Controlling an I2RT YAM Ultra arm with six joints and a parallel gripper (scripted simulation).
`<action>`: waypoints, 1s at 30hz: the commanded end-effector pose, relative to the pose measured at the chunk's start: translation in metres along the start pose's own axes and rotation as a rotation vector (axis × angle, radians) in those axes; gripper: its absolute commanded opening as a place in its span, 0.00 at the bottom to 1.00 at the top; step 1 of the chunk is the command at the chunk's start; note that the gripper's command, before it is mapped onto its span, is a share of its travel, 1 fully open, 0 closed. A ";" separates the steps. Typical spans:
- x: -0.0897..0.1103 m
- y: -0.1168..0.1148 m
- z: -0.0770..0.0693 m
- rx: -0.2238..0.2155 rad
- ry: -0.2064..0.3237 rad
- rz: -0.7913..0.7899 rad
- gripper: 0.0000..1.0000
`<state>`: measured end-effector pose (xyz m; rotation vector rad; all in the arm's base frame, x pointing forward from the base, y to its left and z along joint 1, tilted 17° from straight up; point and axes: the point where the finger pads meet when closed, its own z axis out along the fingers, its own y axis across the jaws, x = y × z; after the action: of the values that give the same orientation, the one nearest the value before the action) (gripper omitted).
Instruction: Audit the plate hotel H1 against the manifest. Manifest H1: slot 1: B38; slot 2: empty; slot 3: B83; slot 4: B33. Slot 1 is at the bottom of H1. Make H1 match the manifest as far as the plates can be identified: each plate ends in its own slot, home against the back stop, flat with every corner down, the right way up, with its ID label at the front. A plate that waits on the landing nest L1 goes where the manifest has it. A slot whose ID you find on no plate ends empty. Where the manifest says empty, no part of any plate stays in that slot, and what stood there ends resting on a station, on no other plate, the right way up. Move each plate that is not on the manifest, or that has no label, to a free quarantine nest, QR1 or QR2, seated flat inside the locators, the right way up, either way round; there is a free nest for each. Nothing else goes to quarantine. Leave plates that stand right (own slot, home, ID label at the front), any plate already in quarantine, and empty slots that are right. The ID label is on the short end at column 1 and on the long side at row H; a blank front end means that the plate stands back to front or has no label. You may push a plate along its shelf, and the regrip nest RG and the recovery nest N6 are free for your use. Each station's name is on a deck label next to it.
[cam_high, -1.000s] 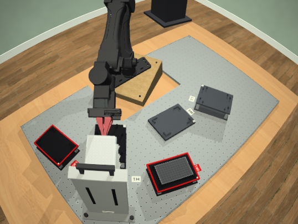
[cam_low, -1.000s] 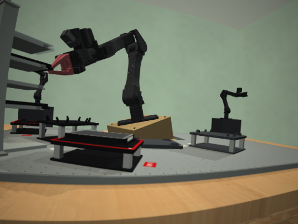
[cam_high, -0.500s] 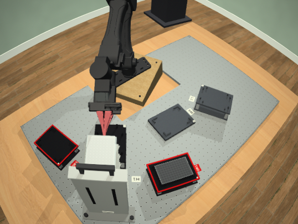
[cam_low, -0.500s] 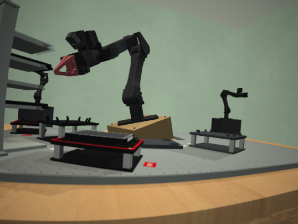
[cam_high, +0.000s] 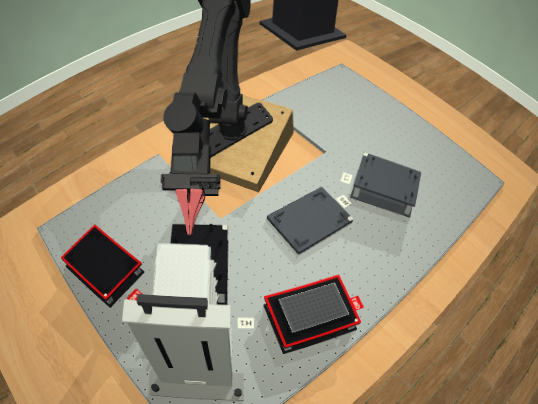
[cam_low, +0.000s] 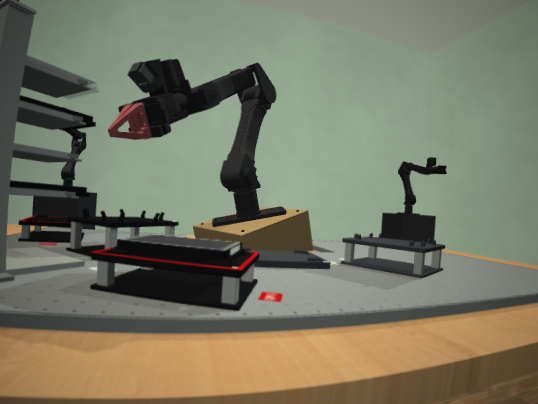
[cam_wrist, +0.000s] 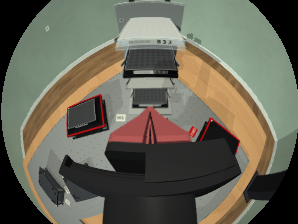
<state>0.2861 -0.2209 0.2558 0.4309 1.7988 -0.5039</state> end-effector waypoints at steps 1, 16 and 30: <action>-0.003 0.000 -0.003 -0.001 -0.008 -0.002 0.00; 0.009 0.000 -0.024 -0.001 -0.007 -0.003 0.00; 0.017 0.000 -0.039 -0.001 -0.007 -0.003 0.00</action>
<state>0.2506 -0.2004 0.2470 0.4300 1.7940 -0.5071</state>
